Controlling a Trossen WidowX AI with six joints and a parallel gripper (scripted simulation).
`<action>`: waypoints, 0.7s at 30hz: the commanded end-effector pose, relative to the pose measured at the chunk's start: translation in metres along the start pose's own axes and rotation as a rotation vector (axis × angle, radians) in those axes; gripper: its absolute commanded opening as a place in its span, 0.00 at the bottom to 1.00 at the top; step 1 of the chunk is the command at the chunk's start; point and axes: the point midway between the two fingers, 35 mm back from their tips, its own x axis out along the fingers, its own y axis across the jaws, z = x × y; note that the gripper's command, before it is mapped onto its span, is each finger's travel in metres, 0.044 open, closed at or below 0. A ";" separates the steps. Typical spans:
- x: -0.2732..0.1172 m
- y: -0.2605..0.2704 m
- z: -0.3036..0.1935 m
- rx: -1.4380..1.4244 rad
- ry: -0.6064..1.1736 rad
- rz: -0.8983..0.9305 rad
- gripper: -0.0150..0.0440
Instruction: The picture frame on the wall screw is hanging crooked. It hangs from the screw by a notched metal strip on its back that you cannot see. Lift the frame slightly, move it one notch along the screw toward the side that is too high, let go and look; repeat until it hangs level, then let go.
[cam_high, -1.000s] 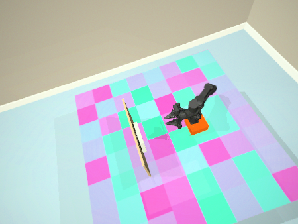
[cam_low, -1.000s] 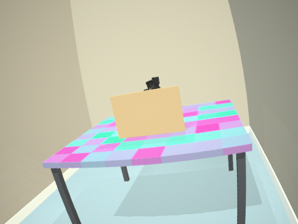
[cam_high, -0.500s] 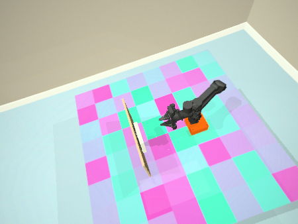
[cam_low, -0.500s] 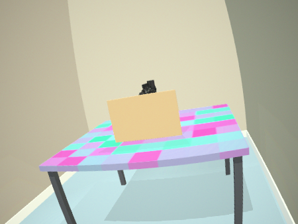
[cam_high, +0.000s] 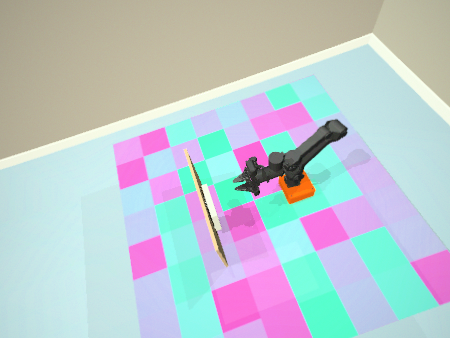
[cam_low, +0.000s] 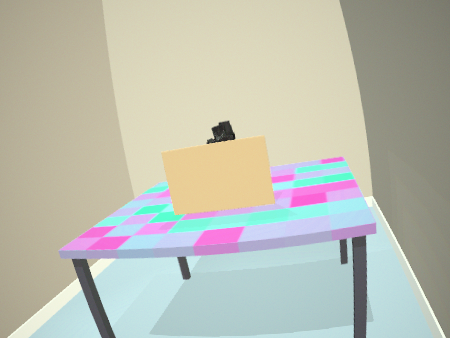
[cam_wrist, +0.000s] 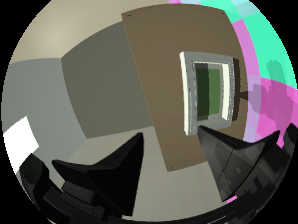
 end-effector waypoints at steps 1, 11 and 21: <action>0.002 0.001 0.000 -0.004 0.005 0.005 0.69; 0.028 -0.006 -0.002 -0.004 0.005 0.007 0.69; 0.069 -0.038 0.003 -0.004 0.006 0.010 0.69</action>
